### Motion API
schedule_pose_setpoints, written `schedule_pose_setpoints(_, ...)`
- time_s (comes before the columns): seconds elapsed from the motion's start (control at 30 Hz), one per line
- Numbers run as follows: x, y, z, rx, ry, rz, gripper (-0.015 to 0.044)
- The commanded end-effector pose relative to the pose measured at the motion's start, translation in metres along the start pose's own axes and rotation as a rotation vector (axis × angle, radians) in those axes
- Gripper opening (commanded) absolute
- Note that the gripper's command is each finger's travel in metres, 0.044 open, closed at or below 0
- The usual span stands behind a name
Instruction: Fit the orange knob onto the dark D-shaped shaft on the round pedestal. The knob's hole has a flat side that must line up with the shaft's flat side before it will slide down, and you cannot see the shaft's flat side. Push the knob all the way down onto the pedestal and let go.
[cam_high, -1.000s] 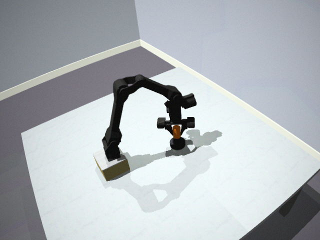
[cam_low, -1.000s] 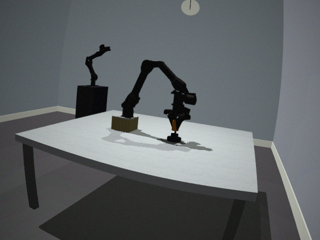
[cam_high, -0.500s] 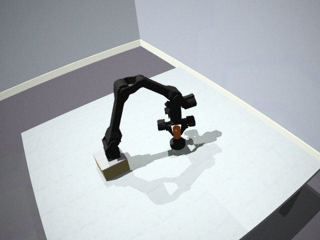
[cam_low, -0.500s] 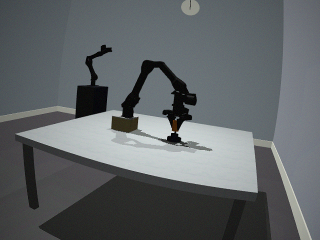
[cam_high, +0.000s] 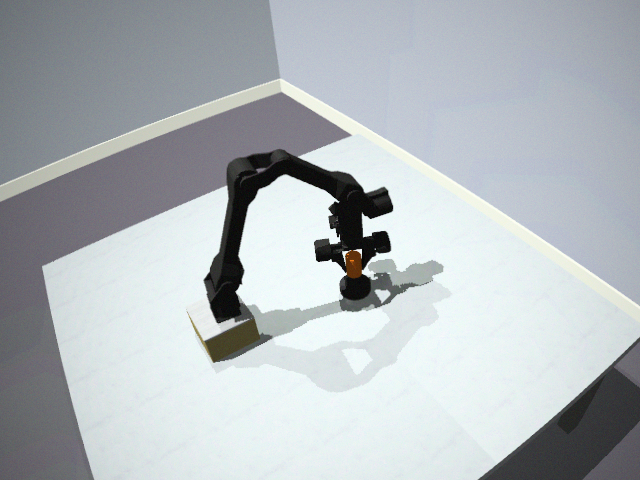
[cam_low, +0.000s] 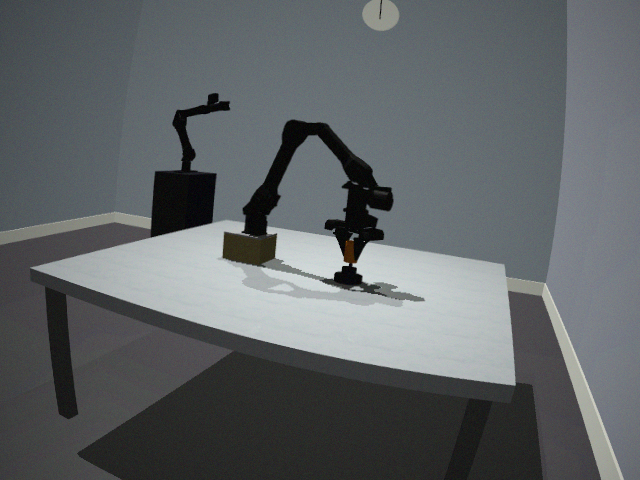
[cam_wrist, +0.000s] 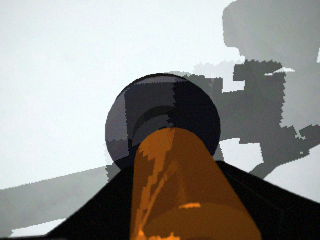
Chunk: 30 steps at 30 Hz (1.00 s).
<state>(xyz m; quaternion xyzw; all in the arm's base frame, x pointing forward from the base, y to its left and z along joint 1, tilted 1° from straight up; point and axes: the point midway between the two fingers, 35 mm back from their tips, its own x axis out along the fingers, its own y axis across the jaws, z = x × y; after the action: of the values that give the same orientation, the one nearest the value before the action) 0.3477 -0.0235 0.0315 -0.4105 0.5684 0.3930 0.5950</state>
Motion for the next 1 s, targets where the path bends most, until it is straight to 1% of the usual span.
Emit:
schedule_pose_setpoints(0.0,0.0008,0.0001,-0.0007,-0.006,-0.002,0.001,0.0)
schedule_pose_setpoints(0.3,-0.005,0.0,-0.0006,-0.014,-0.002,0.001,0.0)
schedule_pose_setpoints(0.53,-0.003,-0.0014,0.0013,-0.215,-0.002,0.0,0.0)
schedule_pose_setpoints(0.97,-0.0003,-0.0003,-0.0001,-0.215,-0.002,0.0,0.0)
